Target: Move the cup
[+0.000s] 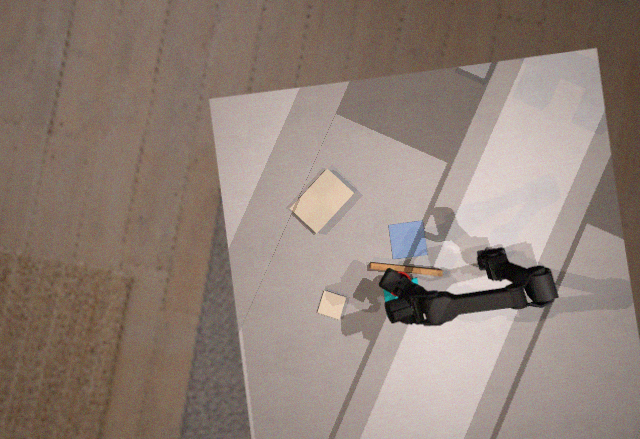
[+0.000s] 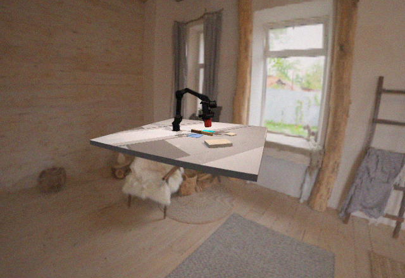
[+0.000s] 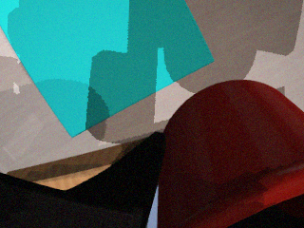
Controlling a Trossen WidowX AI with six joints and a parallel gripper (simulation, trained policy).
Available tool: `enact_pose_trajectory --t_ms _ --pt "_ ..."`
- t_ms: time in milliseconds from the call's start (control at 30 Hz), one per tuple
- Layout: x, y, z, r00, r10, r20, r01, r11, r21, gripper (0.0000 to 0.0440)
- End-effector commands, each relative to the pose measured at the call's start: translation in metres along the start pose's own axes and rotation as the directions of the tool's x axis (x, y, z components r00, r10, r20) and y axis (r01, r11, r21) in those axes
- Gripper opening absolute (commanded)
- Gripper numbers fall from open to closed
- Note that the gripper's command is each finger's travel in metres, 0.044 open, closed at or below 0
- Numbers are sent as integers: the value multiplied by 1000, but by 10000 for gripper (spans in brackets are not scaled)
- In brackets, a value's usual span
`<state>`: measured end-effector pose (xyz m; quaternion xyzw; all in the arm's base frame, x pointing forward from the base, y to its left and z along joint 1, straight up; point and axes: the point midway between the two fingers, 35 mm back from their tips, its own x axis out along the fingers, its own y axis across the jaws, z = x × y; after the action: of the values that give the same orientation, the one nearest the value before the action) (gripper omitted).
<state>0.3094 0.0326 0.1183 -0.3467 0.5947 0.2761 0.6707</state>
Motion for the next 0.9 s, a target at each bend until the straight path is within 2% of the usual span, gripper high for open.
enact_pose_trajectory --t_ms 0,467,867 --pt "5 9 12 1000 8 9 -8 1000 -13 0" --pt "23 44 46 999 14 29 -12 998 -56 0" --pt "52 64 47 1000 3 10 -2 999 -45 2"
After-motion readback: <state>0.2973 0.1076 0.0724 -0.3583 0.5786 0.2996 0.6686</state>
